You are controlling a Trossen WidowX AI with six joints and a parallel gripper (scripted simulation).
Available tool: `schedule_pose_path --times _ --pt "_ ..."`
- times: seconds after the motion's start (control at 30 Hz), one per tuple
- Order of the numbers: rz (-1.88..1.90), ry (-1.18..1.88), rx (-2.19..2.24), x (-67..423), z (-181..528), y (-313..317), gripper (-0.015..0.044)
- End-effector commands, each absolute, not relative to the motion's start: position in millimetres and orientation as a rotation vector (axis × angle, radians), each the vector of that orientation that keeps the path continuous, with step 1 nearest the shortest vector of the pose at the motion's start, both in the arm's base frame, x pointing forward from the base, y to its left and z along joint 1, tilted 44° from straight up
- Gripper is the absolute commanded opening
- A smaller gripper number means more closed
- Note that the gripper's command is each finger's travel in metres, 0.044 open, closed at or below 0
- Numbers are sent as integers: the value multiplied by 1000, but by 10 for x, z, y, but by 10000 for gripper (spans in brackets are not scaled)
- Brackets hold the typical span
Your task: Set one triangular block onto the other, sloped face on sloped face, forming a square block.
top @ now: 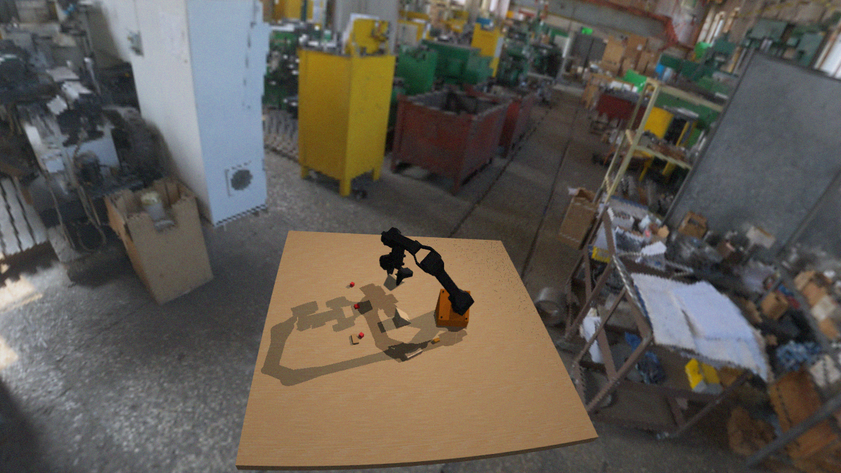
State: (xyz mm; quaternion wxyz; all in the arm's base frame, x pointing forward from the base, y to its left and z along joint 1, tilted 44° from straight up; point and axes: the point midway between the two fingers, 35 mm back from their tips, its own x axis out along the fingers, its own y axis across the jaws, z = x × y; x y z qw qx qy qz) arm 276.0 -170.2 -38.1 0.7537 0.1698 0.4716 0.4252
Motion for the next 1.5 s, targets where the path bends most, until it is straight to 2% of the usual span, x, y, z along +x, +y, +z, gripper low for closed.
schedule_pose_path --times 0.0,0.73,1.47 --pt "839 1078 478 2767 -354 -1724 0" --pt "377 1307 1081 2751 -357 -1720 0" --pt "-137 1400 1690 2731 -353 -1711 0"
